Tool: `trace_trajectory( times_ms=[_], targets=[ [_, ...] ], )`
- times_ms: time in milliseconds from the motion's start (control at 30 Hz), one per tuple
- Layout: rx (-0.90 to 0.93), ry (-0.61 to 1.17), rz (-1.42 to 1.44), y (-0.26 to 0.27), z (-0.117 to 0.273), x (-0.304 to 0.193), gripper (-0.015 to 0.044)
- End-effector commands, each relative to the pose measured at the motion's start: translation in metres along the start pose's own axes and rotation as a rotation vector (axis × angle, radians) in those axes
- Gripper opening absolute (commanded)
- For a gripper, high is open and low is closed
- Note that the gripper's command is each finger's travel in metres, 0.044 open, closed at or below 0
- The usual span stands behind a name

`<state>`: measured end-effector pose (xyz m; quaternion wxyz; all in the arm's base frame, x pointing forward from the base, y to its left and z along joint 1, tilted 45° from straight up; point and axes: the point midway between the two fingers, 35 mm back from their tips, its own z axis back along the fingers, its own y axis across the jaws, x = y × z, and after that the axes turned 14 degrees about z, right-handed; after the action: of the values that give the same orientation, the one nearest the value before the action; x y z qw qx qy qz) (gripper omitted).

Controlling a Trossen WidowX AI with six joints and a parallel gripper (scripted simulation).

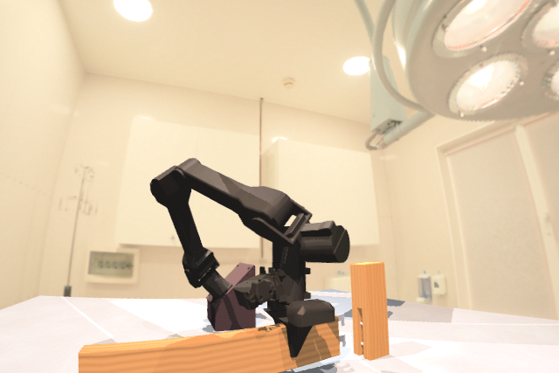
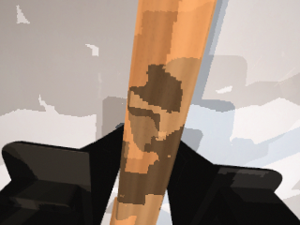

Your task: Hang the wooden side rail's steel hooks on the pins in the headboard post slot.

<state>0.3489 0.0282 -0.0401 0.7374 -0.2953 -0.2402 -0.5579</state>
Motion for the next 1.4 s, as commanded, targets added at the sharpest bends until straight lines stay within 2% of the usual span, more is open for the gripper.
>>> trace_trajectory(
  times_ms=[0, 1367],
  targets=[
    [0.018, 0.001, 0.002, 0.0045, 0.0064, -0.0025, 0.0000],
    [0.018, 0.001, 0.002, 0.0037, 0.0028, -0.0075, 0.0000]
  ],
)
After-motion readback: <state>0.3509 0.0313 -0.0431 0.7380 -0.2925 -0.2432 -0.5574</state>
